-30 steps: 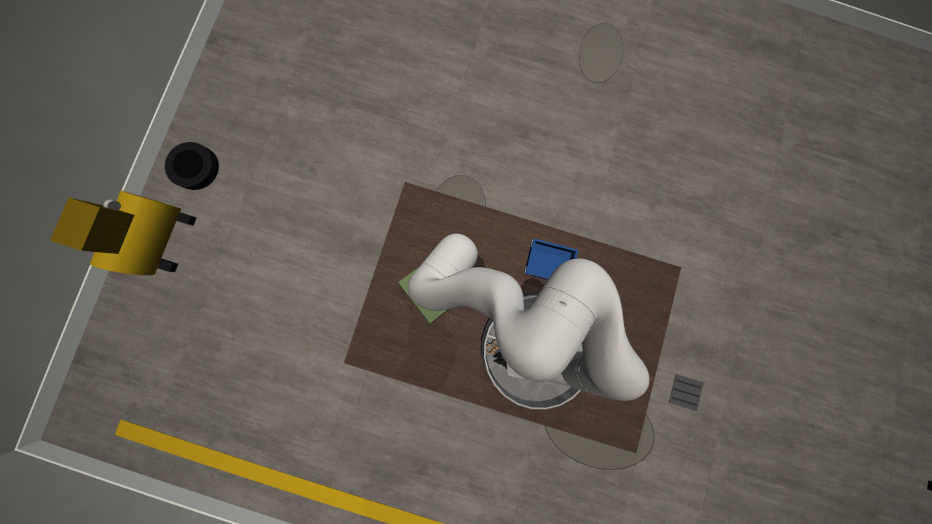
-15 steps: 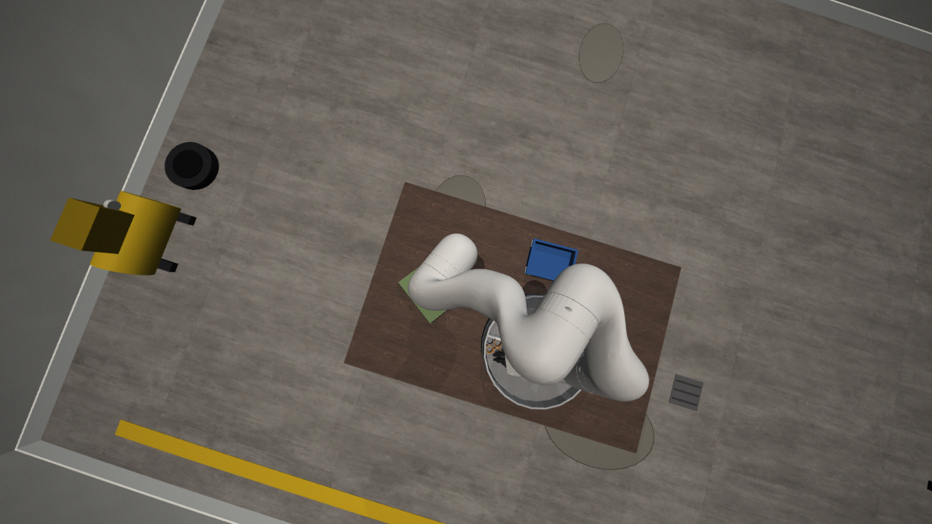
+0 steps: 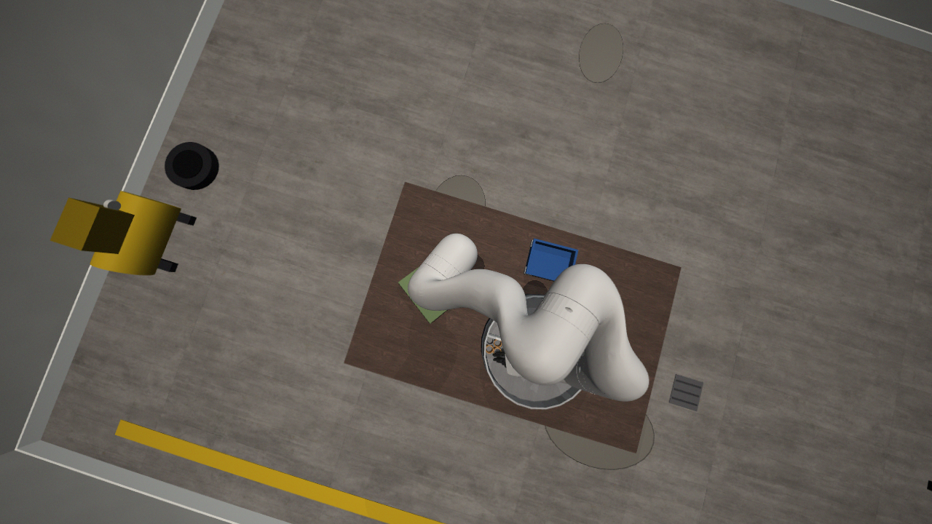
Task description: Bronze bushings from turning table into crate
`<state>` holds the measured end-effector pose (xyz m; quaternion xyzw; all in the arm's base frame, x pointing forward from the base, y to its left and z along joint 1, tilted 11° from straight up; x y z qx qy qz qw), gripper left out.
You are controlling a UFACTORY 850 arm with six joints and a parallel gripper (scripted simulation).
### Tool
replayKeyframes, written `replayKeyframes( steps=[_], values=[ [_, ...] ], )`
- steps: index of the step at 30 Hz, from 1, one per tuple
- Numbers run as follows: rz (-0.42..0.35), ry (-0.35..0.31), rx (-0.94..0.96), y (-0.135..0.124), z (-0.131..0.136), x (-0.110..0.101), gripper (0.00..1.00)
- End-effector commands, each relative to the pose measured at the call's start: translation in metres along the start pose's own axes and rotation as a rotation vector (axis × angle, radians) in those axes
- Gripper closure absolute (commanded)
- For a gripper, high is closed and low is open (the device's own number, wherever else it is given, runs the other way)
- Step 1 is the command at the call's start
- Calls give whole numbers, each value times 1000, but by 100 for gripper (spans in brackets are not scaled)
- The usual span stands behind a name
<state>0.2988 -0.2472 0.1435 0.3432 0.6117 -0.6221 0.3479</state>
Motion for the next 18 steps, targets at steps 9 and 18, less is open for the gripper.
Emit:
replayKeyframes(
  steps=[9,18],
  values=[
    [1,-1,0,7,-1,8,89],
    [1,-1,0,7,-1,8,89]
  ],
)
Point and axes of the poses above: the point where the finger pads meet when closed, its own x axis out along the fingers, its own z axis across the jaws, y = z × x, the point moved 7 cm from there along -x, back along the fingers, and after that the axes turned 13 degrees about x, right-handed, at the moved point
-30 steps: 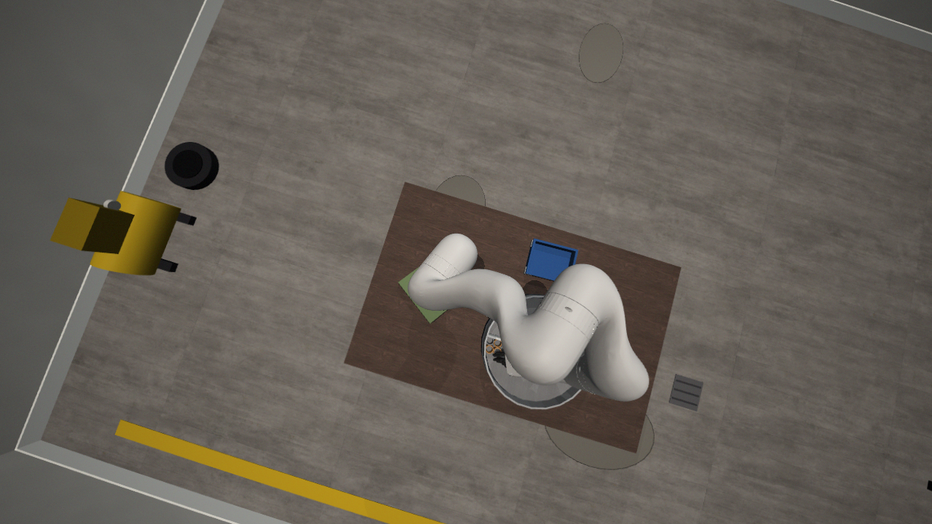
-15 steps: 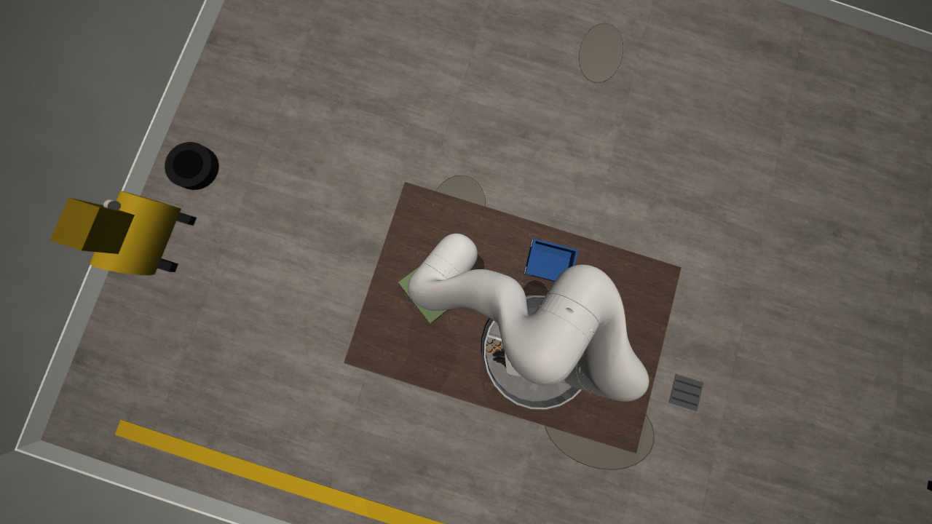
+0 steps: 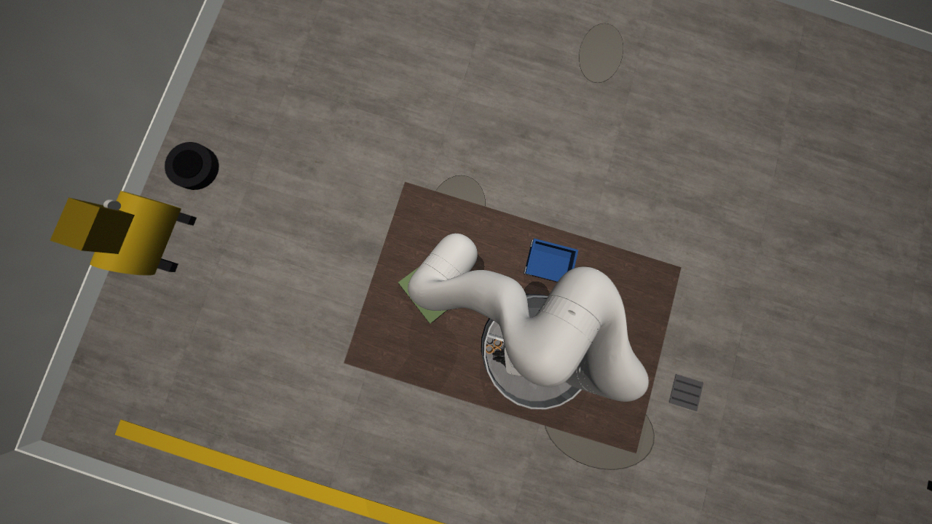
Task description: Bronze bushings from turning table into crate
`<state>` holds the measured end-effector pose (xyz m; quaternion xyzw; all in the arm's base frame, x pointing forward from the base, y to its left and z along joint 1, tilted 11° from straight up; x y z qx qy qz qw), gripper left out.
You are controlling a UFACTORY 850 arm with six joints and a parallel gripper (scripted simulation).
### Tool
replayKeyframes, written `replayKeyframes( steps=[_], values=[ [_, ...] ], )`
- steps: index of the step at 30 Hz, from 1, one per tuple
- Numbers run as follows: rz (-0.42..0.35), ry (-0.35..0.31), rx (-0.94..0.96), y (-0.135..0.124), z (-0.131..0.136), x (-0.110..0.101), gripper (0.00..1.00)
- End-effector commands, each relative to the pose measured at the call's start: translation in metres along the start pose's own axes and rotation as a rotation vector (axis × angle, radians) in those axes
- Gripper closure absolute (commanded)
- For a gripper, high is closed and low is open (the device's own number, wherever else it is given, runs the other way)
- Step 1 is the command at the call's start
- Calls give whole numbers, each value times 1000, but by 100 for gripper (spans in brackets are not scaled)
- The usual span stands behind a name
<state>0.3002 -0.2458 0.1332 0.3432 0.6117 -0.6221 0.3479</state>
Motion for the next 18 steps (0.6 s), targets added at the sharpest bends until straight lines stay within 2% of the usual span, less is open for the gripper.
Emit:
replayKeyframes(
  steps=[1,2,3,18],
  values=[
    [1,-1,1,0,0,0,89],
    [1,-1,1,0,0,0,89],
    [1,-1,1,0,0,0,100],
    [1,-1,1,0,0,0,100]
  ],
)
Point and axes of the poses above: the point where the finger pads meet when closed, its own x axis out along the fingers, its own z axis across the jaws, y = z × x, the point moved 7 cm from there along -x, back along the fingers, and after that the axes turned 13 degrees about x, right-handed, at the moved point
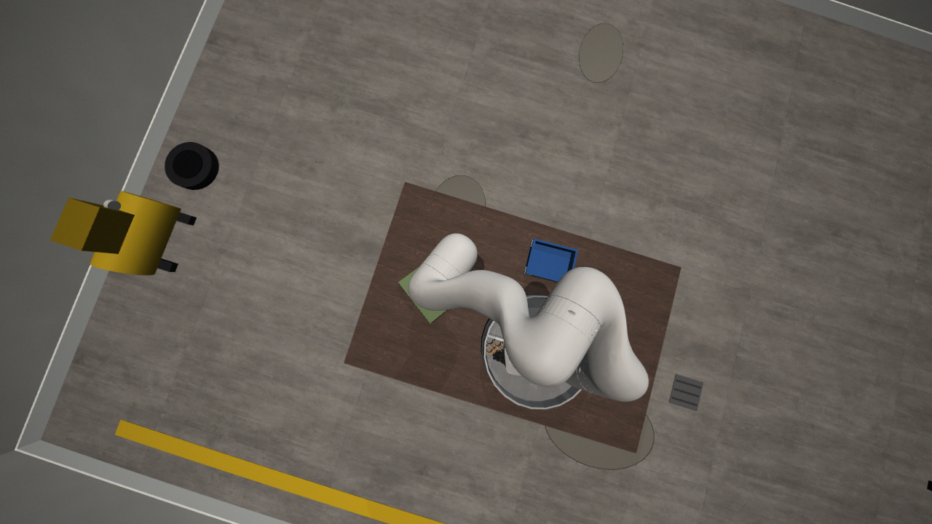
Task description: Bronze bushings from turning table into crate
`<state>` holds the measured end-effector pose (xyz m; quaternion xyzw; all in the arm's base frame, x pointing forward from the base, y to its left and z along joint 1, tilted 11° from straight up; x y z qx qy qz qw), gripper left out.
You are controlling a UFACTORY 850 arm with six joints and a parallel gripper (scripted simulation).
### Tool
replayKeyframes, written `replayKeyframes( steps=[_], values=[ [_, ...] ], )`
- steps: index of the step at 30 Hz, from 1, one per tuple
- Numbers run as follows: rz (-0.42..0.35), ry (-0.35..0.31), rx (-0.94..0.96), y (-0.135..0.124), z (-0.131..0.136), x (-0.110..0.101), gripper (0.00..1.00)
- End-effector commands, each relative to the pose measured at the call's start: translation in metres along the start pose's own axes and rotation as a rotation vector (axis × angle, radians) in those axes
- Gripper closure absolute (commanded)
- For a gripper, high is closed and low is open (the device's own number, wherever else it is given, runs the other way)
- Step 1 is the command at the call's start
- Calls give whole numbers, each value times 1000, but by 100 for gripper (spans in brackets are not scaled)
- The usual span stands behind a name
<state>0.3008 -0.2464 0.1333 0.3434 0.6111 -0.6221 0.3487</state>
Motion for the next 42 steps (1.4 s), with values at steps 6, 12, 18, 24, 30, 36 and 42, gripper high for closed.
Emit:
replayKeyframes(
  steps=[6,12,18,24,30,36,42],
  values=[
    [-1,1,0,0,0,0,100],
    [-1,1,0,0,0,0,100],
    [-1,1,0,0,0,0,100],
    [-1,1,0,0,0,0,100],
    [-1,1,0,-1,0,-1,100],
    [-1,0,0,-4,1,-5,100],
    [-1,0,0,-18,4,-21,100]
  ],
)
Point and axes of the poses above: the point where the finger pads meet when closed, its own x axis out along the fingers, its own z axis across the jaws, y = z × x, the point moved 7 cm from there along -x, back along the fingers, and after that the axes turned 13 degrees about x, right-handed, at the moved point
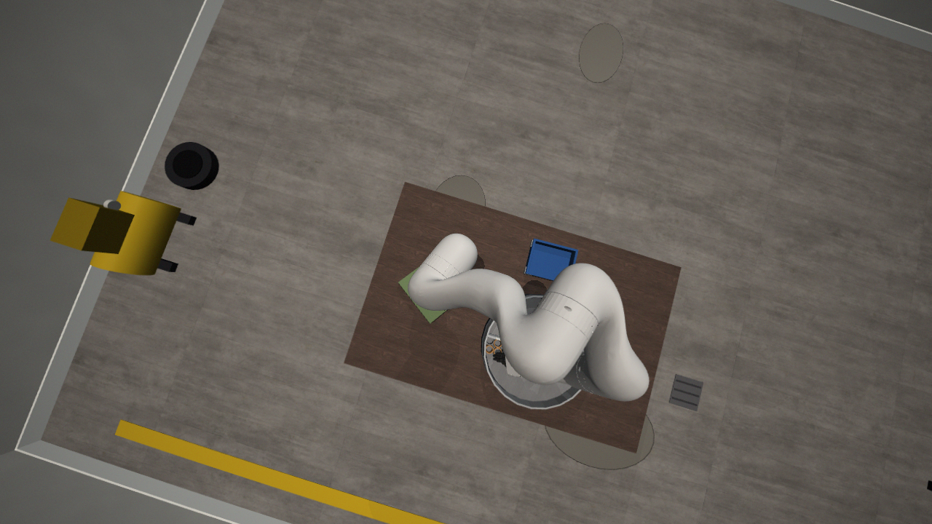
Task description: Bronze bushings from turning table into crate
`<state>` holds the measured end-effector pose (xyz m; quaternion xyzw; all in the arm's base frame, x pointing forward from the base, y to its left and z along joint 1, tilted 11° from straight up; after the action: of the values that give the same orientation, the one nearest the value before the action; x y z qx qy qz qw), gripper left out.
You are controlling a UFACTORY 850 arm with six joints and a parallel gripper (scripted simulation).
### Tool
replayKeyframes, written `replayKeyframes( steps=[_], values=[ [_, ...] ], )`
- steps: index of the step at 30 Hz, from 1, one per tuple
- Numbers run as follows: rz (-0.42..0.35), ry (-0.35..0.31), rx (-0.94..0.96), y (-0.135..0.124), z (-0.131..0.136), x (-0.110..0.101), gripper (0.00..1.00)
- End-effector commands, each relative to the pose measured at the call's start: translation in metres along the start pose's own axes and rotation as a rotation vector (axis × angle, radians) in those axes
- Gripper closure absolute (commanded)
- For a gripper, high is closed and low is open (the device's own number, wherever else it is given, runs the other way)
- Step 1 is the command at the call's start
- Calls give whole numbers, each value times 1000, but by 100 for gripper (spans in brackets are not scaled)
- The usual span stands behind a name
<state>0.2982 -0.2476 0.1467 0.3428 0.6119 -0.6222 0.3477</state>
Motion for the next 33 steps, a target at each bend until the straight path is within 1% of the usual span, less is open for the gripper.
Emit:
replayKeyframes(
  steps=[1,8,10,15,33],
  values=[
    [2,0,1,-11,3,-15,100],
    [2,0,1,-32,8,-40,100],
    [2,0,1,-32,8,-40,100],
    [2,0,1,-40,10,-50,100],
    [2,0,1,-42,10,-52,100]
  ],
)
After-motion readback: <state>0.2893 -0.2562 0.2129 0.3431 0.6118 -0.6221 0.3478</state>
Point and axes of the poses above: the point where the finger pads meet when closed, its own x axis out along the fingers, its own z axis across the jaws, y = z × x, the point moved 7 cm from there along -x, back along the fingers, and after that the axes turned 13 degrees about x, right-handed, at the moved point
